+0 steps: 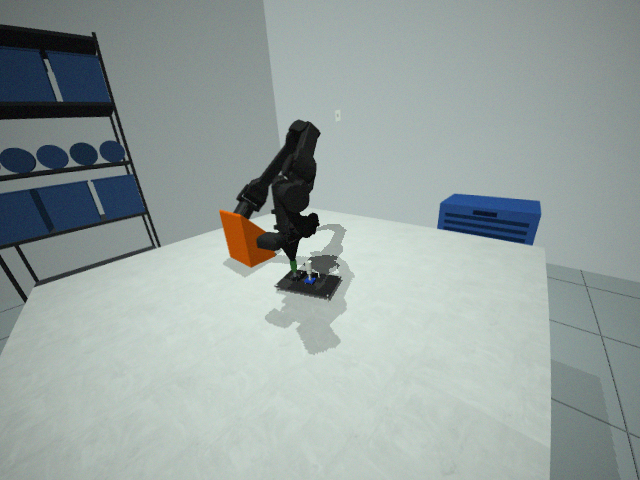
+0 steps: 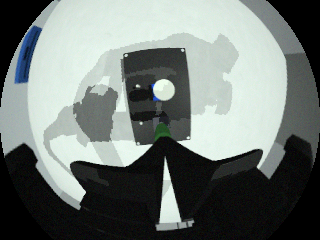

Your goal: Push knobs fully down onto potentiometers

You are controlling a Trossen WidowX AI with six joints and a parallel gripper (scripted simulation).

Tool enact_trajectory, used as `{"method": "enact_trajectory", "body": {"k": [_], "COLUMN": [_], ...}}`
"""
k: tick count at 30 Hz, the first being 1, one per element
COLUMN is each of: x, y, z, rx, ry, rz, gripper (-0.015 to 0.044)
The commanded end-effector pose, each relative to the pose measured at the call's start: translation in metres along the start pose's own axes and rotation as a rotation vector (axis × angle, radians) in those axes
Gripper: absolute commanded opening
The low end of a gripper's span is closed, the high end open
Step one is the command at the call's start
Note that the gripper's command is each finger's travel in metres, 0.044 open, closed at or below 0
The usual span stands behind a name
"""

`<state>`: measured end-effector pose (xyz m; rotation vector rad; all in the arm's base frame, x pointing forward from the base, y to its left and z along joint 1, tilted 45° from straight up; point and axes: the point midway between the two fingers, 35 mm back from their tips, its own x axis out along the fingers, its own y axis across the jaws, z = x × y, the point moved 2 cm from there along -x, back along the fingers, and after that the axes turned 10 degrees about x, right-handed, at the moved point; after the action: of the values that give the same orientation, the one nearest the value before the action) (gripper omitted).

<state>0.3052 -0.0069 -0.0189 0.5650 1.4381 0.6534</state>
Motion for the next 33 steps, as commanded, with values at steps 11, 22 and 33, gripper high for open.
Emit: {"method": "enact_trajectory", "body": {"k": [11,22,33], "x": [0.0028,0.0035,0.0055], "y": [0.0004,0.0004,0.0004], "z": [-0.0001,-0.0001,-0.0001], "rx": [0.003,0.003,0.003], "ry": [-0.001,-0.001,-0.001], "rz": [0.003,0.003,0.003], "gripper": [0.0,0.0,0.0]}}
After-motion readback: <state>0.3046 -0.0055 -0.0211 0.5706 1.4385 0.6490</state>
